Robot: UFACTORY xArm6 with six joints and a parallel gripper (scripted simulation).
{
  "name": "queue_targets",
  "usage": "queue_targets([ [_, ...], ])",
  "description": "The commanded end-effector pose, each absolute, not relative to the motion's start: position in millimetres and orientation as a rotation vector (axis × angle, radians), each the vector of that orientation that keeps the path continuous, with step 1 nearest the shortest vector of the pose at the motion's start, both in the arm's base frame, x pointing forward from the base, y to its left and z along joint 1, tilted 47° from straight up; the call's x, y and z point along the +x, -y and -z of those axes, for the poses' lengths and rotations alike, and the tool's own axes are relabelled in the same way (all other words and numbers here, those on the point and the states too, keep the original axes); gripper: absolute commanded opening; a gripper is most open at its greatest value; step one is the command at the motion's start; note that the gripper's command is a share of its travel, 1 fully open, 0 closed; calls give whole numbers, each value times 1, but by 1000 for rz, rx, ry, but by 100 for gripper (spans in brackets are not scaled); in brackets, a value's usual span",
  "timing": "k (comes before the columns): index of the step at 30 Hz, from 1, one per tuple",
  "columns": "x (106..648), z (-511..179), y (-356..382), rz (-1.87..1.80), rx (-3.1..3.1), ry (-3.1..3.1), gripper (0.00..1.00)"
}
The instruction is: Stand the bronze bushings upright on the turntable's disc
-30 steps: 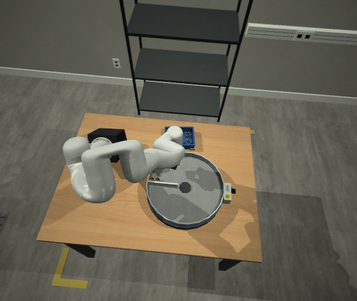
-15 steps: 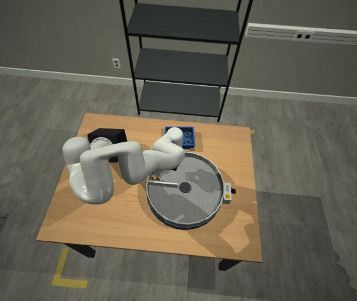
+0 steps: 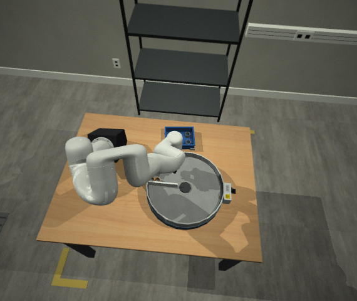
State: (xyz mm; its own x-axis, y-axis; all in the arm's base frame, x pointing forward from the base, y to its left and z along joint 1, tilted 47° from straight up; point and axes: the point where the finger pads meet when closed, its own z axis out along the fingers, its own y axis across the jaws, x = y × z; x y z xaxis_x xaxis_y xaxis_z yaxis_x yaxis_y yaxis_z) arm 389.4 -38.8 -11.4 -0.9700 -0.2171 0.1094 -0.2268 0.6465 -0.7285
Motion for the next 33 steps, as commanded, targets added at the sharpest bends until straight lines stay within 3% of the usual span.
queue_targets([
  [1,391,11,38,-1259,384,2843,0],
  [33,393,32,61,-1259,384,2843,0],
])
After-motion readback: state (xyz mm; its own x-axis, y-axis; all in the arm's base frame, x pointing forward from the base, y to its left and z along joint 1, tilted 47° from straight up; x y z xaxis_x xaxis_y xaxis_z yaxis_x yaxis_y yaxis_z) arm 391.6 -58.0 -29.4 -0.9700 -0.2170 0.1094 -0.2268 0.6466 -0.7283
